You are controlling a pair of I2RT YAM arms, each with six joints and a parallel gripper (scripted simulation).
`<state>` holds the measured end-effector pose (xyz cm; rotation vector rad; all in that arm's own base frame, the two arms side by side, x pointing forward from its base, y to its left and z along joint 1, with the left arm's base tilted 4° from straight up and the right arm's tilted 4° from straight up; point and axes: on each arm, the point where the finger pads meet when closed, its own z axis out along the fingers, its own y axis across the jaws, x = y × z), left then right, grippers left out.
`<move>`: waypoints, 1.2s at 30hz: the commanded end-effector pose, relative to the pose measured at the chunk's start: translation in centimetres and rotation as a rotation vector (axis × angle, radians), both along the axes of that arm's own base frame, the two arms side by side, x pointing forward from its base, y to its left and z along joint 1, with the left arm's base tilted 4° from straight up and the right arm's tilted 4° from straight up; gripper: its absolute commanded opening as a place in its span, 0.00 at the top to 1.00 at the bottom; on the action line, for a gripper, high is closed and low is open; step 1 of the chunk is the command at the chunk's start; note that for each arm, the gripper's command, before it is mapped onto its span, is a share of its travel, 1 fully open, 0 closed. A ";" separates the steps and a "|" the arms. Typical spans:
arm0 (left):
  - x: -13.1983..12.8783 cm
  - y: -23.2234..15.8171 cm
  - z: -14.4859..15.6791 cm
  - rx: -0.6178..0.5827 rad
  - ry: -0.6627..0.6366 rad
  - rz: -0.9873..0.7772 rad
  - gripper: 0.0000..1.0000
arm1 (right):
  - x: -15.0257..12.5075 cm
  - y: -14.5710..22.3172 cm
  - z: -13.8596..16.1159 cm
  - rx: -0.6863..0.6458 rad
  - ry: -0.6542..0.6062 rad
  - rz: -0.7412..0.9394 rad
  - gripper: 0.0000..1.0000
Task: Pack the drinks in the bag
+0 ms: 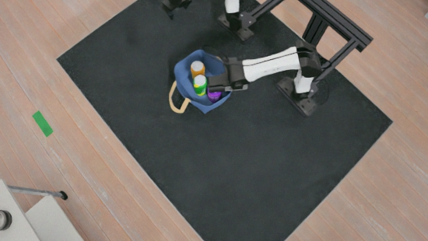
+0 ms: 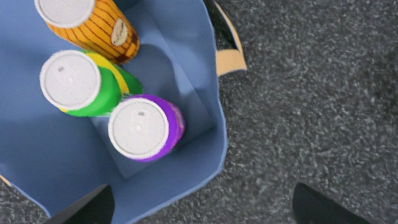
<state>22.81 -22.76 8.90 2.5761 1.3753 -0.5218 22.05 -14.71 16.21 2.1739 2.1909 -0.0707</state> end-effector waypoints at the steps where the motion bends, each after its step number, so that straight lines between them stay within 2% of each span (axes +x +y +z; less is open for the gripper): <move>1: -0.4 1.2 1.2 -0.021 -0.019 -0.019 0.14 | -0.2 0.2 0.2 -0.014 -0.009 0.004 0.14; 9: -0.6 3.8 1.1 -0.005 -0.026 -0.022 0.14 | -0.2 0.2 0.2 -0.014 -0.009 0.004 0.14; 12: -0.4 3.3 1.4 -0.021 -0.024 -0.002 0.14 | -0.2 0.2 0.2 -0.014 -0.009 0.004 0.14; 26: -1.3 8.2 1.3 -0.001 -0.021 -0.026 0.14 | -0.2 0.2 0.2 -0.014 -0.009 0.004 0.14; 32: -1.1 7.5 1.4 -0.024 -0.029 -0.014 0.14 | -0.2 0.2 0.2 -0.014 -0.009 0.004 0.14; 33: -0.9 7.3 1.7 -0.026 -0.034 -0.017 0.14 | -0.2 0.2 0.2 -0.014 -0.009 0.004 0.14; 34: 0.8 7.7 2.2 -0.017 -0.092 0.037 0.14 | 0.6 0.5 0.3 -0.018 -0.049 0.046 0.14; 36: 1.3 7.9 1.8 -0.005 -0.101 0.097 0.14 | 1.7 0.2 0.6 -0.044 -0.089 0.087 0.14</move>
